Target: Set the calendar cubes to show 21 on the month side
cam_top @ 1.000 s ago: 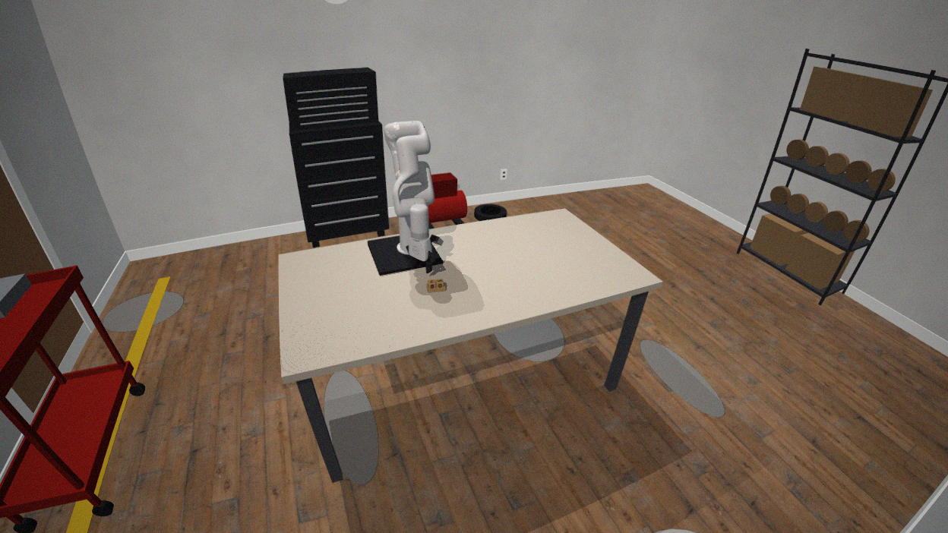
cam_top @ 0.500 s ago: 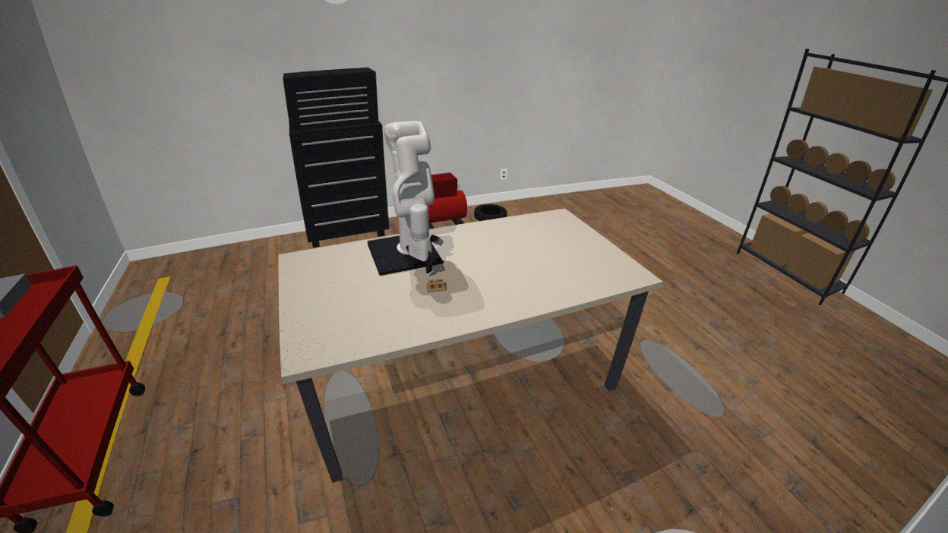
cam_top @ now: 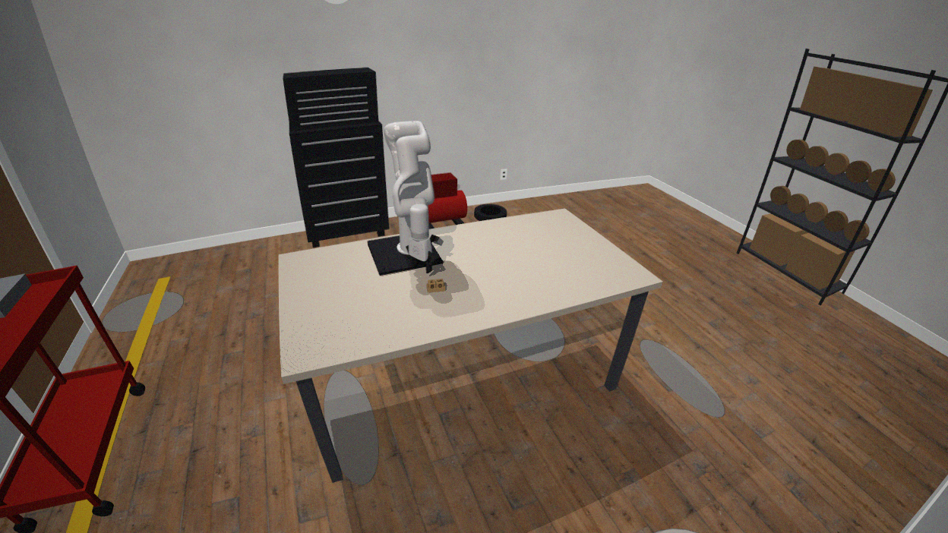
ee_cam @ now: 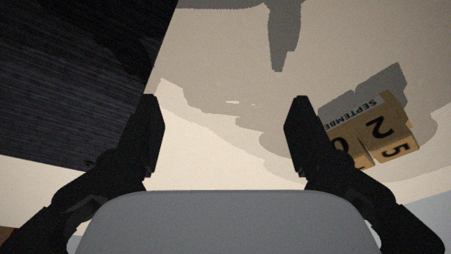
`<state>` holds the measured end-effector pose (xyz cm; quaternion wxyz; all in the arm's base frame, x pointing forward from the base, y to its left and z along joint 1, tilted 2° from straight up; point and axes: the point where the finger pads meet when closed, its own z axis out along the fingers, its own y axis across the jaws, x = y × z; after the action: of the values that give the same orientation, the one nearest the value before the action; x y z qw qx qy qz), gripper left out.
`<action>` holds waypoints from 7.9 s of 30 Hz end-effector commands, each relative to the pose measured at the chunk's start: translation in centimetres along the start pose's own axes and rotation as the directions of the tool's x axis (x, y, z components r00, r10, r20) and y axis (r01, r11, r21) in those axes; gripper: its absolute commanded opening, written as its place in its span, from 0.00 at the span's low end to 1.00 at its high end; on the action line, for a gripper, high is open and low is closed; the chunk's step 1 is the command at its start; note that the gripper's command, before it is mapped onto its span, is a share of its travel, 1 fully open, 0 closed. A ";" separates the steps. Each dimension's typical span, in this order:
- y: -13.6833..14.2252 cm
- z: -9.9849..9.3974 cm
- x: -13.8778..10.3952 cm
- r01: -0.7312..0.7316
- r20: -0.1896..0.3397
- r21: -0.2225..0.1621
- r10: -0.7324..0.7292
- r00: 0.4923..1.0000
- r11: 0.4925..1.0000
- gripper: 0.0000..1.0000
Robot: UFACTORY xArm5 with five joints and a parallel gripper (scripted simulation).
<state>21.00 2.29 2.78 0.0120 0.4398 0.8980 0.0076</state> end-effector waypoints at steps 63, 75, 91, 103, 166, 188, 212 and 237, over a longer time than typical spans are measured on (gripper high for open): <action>0.2 -2.5 -0.2 0.000 0.001 -0.002 0.000 1.000 1.000 1.00; 0.4 -2.8 -2.4 0.000 0.003 -0.001 0.000 1.000 1.000 1.00; 0.8 -2.6 -4.9 0.000 0.005 0.001 0.000 1.000 1.000 1.00; 0.7 -1.4 -4.9 0.000 0.005 0.001 0.000 1.000 1.000 1.00; 0.7 -1.3 -4.9 0.000 0.005 0.001 0.000 1.000 1.000 1.00; 0.7 -1.3 -4.9 0.000 0.005 0.001 0.000 1.000 1.000 1.00; 1.2 -2.7 -4.8 0.000 0.004 0.001 0.000 1.000 1.000 1.00; 7.3 -3.3 -4.7 0.000 0.001 -0.002 0.000 1.000 1.000 1.00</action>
<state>28.92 2.58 6.12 0.0118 0.4399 0.8979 0.0071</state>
